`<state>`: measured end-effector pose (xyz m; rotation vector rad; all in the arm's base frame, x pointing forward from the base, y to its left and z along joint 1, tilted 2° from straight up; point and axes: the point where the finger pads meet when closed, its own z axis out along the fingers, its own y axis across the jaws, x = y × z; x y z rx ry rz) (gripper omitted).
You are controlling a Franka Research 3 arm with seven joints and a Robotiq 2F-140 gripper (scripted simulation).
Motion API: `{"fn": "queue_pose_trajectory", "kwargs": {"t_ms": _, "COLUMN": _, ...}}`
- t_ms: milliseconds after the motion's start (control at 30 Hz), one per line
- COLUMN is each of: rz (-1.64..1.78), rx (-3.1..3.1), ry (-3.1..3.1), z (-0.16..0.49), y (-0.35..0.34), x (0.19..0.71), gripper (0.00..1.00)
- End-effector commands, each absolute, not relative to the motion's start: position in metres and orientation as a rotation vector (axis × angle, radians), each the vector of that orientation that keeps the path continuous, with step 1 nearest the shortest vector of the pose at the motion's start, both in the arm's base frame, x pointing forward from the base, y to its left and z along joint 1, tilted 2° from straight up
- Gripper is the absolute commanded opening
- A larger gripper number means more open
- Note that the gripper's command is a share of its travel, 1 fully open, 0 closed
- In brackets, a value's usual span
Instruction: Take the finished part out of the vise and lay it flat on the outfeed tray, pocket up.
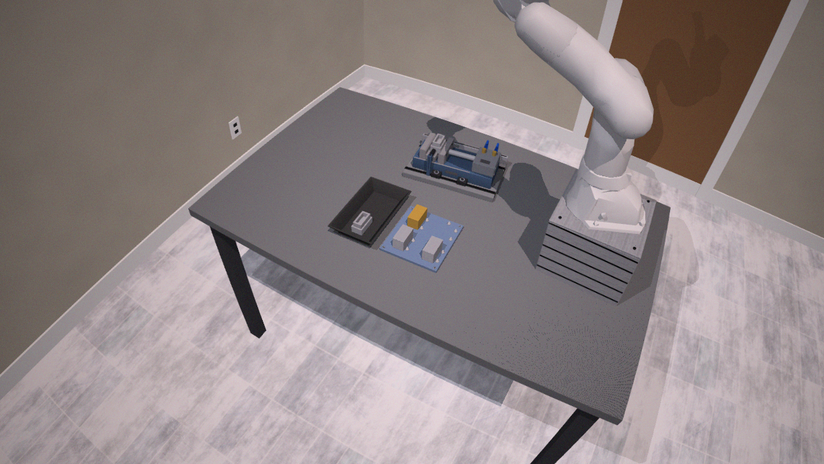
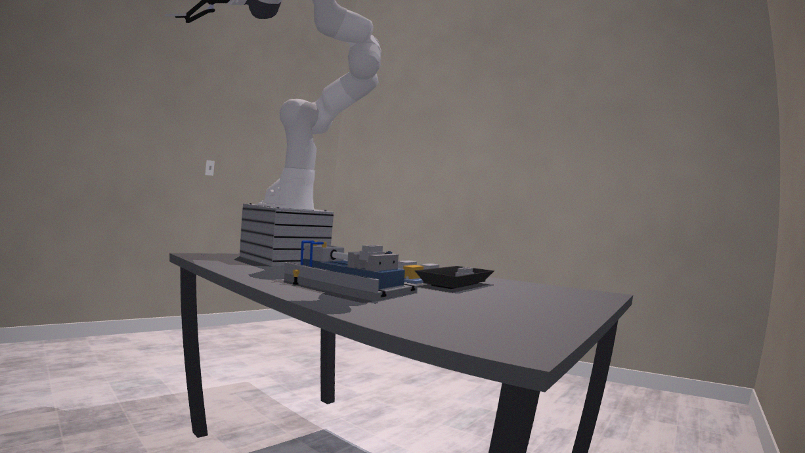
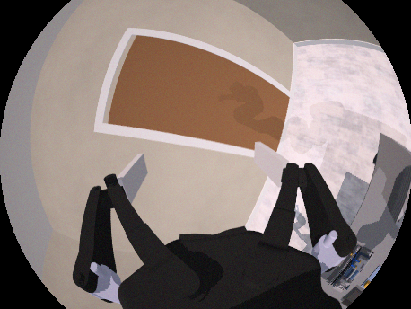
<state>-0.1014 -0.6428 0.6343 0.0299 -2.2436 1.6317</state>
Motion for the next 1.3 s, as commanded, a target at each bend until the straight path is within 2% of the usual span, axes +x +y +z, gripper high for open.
{"fn": "queue_pose_trajectory", "kwargs": {"t_ms": 0, "rz": 1.628, "rx": 0.044, "ry": -2.253, "z": 0.631, "y": -0.645, "x": -0.095, "gripper": 1.00}}
{"fn": "queue_pose_trajectory", "kwargs": {"t_ms": 67, "rz": 1.607, "rx": 0.121, "ry": -2.299, "z": 0.611, "y": -0.655, "x": -0.064, "gripper": 1.00}}
{"fn": "queue_pose_trajectory", "kwargs": {"t_ms": 433, "rz": 1.525, "rx": 0.364, "ry": -2.426, "z": 0.548, "y": -0.671, "x": 0.035, "gripper": 1.00}}
{"fn": "queue_pose_trajectory", "kwargs": {"t_ms": 500, "rz": 1.525, "rx": 0.364, "ry": -2.426, "z": 0.548, "y": -0.671, "x": 0.035, "gripper": 1.00}}
{"fn": "queue_pose_trajectory", "kwargs": {"t_ms": 533, "rz": 1.500, "rx": 0.428, "ry": -2.454, "z": 0.531, "y": -0.672, "x": 0.059, "gripper": 1.00}}
{"fn": "queue_pose_trajectory", "kwargs": {"t_ms": 600, "rz": 1.484, "rx": 0.467, "ry": -2.471, "z": 0.521, "y": -0.672, "x": 0.074, "gripper": 1.00}}
{"fn": "queue_pose_trajectory", "kwargs": {"t_ms": 1267, "rz": 1.240, "rx": 0.945, "ry": -2.612, "z": 0.395, "y": -0.634, "x": 0.245, "gripper": 1.00}}
